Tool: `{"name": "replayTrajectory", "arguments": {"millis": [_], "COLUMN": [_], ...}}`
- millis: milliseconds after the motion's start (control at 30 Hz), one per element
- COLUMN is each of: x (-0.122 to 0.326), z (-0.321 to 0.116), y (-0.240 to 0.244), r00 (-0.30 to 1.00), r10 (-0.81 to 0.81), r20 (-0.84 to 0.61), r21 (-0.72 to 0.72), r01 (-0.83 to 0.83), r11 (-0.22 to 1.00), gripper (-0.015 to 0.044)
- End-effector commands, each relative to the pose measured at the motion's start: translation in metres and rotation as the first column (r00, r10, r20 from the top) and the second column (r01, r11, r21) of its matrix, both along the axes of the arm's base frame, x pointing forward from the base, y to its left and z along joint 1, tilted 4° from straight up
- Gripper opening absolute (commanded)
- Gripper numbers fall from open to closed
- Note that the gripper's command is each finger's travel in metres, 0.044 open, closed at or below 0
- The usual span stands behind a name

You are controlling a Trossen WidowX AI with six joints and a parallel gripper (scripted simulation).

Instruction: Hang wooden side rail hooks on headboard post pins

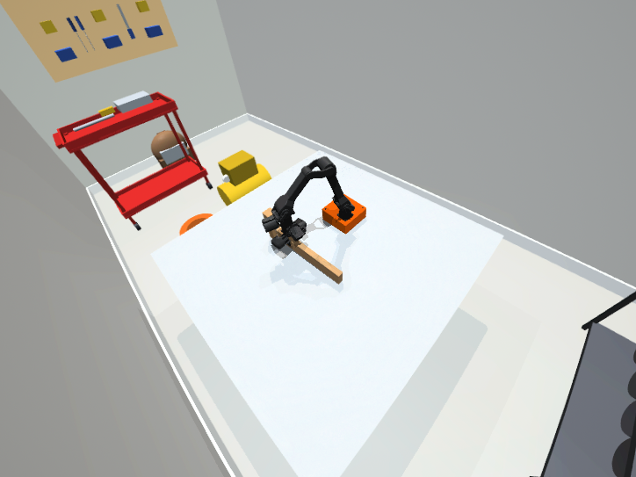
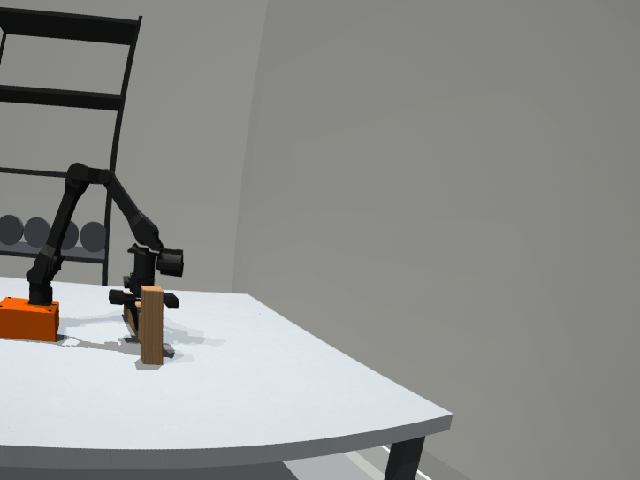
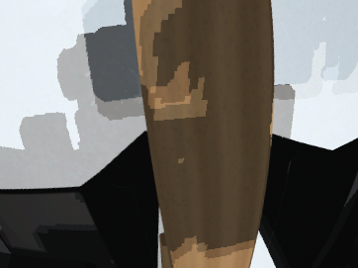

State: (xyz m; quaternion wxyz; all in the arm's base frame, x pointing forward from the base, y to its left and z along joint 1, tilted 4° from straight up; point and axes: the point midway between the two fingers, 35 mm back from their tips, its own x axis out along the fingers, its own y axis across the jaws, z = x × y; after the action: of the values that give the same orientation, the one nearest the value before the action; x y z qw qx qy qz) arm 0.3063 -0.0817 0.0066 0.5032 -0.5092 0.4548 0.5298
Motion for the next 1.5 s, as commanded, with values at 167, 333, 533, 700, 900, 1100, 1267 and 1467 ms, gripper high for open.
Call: {"name": "replayTrajectory", "arguments": {"millis": [167, 333, 533, 700, 900, 1100, 1267, 1467], "x": [0.0028, 0.0034, 0.0041, 0.0041, 0.0034, 0.0028, 0.0023, 0.0016], "z": [0.0027, 0.0026, 0.0030, 0.0028, 0.0021, 0.0013, 0.0007, 0.0000], "y": [-0.0024, -0.0029, -0.0036, -0.0042, -0.0048, -0.0054, -0.0060, -0.0066], "r00": [1.000, 1.000, 1.000, 1.000, 1.000, 1.000, 1.000, 1.000], "r10": [0.007, 0.007, 0.007, 0.007, 0.007, 0.007, 0.007, 0.007], "r20": [0.006, 0.007, 0.007, 0.007, 0.007, 0.006, 0.006, 0.006], "r21": [-0.003, -0.003, -0.003, -0.003, -0.003, -0.003, -0.004, -0.004], "r01": [-0.007, -0.007, -0.007, -0.007, -0.007, -0.007, -0.007, -0.007], "r11": [1.000, 1.000, 1.000, 1.000, 1.000, 1.000, 1.000, 1.000], "gripper": [0.0000, 0.0000, 0.0000, 0.0000, 0.0000, 0.0000, 0.0000, 0.0000]}}
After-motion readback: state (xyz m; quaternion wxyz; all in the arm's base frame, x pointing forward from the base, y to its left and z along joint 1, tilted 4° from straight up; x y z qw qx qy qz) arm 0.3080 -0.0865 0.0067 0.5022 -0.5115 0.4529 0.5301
